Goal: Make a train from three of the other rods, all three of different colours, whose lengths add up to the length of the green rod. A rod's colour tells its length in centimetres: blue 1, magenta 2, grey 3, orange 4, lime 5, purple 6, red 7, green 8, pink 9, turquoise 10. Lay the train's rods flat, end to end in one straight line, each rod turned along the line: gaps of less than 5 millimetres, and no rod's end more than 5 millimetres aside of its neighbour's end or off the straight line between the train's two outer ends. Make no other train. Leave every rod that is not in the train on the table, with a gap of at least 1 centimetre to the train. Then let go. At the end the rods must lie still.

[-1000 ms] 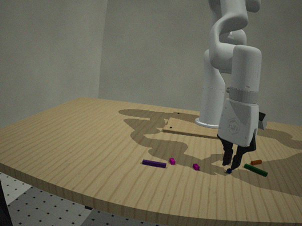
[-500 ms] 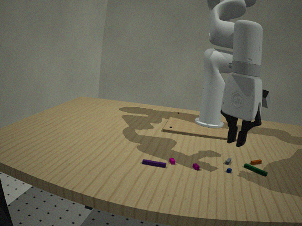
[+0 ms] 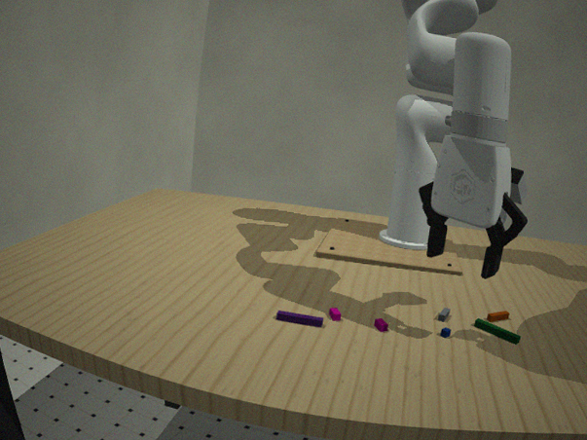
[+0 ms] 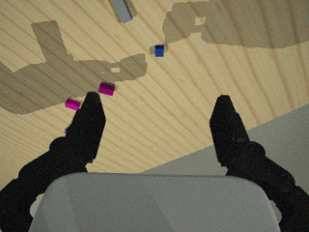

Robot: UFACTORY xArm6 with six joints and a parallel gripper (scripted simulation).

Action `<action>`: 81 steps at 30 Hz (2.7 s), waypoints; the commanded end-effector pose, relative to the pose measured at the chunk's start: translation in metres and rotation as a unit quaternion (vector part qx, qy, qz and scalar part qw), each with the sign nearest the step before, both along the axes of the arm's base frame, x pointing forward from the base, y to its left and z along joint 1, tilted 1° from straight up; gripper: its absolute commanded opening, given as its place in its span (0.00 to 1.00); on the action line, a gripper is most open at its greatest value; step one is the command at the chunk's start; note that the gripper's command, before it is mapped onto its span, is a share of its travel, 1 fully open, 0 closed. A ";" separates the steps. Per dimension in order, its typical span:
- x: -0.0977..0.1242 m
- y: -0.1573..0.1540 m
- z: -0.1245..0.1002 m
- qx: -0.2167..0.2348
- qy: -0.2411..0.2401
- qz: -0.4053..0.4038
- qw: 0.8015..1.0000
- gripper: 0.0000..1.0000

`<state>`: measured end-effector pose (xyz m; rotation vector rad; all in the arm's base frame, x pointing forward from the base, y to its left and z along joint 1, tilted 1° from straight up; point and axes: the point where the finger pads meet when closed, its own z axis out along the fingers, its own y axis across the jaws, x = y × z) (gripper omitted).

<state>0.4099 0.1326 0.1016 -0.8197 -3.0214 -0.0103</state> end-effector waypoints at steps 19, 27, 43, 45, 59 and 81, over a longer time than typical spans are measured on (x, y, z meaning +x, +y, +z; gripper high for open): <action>-0.044 -0.006 -0.017 0.001 -0.003 0.140 0.990 1.00; -0.057 -0.009 -0.023 0.002 -0.004 0.179 0.984 0.24; -0.057 -0.009 -0.023 0.002 -0.004 0.179 0.984 0.24; -0.057 -0.009 -0.023 0.002 -0.004 0.179 0.984 0.24; -0.057 -0.009 -0.023 0.002 -0.004 0.179 0.984 0.24; -0.058 -0.009 -0.036 0.002 -0.004 0.179 0.984 0.24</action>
